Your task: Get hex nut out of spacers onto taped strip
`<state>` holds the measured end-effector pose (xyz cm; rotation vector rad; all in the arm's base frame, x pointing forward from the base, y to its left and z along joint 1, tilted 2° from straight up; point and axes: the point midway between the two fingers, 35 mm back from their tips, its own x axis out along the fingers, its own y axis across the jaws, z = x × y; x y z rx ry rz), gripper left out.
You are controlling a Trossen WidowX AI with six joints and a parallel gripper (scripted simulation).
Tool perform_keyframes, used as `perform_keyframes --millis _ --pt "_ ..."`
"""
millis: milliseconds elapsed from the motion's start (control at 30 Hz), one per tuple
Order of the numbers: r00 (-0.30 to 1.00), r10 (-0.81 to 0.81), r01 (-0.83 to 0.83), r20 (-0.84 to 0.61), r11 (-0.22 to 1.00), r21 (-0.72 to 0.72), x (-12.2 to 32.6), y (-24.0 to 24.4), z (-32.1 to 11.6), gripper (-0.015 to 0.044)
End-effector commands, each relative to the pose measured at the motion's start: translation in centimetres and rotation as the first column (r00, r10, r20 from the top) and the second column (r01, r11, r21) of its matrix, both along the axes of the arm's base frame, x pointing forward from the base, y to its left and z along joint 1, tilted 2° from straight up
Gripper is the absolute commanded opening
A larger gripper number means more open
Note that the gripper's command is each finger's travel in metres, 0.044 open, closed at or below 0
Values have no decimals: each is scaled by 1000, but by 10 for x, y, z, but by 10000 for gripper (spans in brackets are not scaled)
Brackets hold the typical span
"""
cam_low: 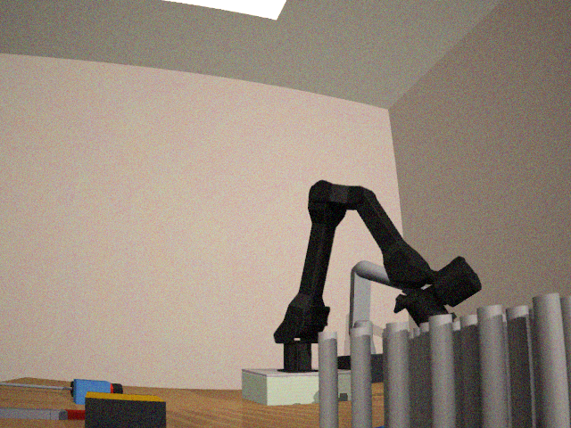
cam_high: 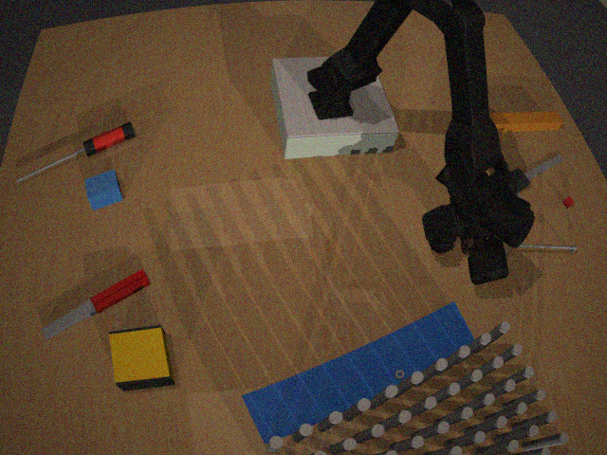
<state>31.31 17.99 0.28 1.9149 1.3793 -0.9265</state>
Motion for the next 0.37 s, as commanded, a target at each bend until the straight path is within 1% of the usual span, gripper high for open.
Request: perform_keyframes --millis 0,267,300,333 --pt "1000 0 0 2 1000 1 1 0 1 210" --pt "1000 0 0 2 1000 1 1 0 1 420" --pt "1000 0 0 2 1000 1 1 0 1 440" --pt "1000 0 0 2 1000 1 1 0 1 440"
